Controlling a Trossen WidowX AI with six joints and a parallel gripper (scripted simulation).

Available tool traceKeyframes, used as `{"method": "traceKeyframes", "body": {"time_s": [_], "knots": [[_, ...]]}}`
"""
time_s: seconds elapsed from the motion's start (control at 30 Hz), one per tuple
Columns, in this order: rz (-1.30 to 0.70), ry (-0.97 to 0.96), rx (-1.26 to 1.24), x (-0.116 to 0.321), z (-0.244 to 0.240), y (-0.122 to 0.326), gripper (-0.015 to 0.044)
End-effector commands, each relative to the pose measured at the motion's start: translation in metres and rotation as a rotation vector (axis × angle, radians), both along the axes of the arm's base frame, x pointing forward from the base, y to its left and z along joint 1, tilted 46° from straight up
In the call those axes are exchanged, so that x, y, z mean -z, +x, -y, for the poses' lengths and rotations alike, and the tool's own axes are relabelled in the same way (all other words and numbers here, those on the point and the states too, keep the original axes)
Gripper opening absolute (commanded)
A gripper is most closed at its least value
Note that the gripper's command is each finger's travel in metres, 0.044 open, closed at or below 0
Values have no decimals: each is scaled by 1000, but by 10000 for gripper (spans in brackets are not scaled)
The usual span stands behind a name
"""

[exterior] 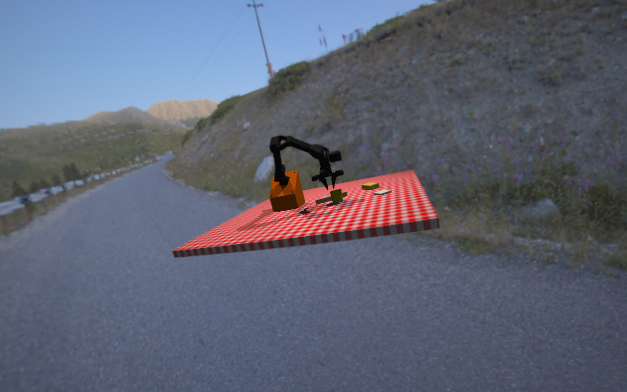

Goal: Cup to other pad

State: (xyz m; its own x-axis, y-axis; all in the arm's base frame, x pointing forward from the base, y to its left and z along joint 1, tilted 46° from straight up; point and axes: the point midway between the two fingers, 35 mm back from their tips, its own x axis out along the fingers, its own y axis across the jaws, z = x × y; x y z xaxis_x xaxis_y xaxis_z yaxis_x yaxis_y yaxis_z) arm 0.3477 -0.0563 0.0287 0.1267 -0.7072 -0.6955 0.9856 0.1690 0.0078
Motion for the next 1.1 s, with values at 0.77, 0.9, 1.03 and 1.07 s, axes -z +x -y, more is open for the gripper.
{"method": "traceKeyframes", "body": {"time_s": [0.77,0.9,1.03,1.07], "knots": [[-10,-12,-1,32,34,3,167],[-10,-12,-1,35,37,3,167],[-10,-12,-1,35,37,3,167],[-10,-12,-1,35,37,3,167]]}}
